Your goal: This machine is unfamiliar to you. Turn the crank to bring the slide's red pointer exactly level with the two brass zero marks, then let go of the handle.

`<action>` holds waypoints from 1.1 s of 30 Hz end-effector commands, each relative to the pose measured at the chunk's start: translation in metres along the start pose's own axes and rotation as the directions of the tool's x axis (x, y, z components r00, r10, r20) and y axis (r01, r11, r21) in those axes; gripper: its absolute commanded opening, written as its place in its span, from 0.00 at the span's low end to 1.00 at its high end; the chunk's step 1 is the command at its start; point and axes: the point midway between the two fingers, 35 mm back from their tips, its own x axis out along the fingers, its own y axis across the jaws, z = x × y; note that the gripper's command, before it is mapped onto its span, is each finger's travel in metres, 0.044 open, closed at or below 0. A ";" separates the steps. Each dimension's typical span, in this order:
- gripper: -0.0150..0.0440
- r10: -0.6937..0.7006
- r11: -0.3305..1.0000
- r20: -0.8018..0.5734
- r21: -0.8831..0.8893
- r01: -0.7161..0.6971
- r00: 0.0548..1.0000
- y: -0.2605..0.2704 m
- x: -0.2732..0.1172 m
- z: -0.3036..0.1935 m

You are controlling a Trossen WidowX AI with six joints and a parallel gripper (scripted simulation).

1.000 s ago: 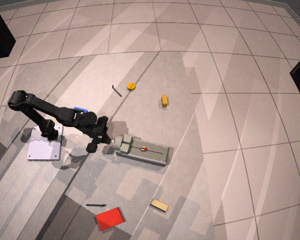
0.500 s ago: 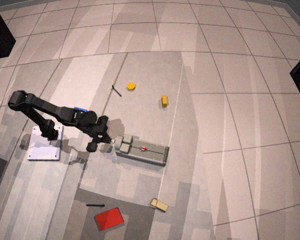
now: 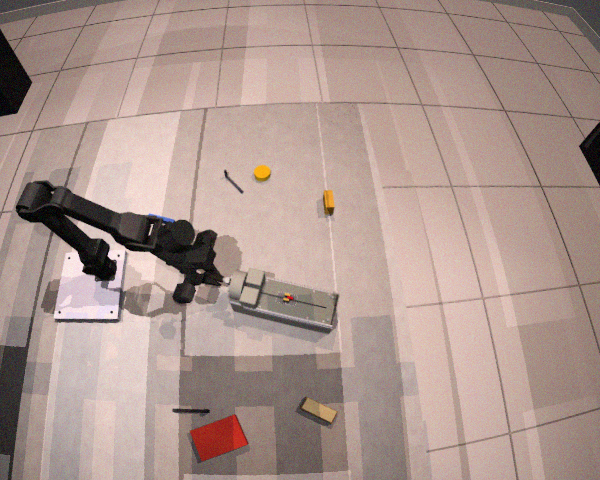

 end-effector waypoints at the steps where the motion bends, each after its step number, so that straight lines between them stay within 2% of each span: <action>1: 0.25 0.027 1.000 0.005 -0.006 -0.027 1.000 0.009 -0.002 0.001; 33: 0.25 0.028 1.000 0.005 -0.006 -0.027 1.000 0.017 0.000 0.000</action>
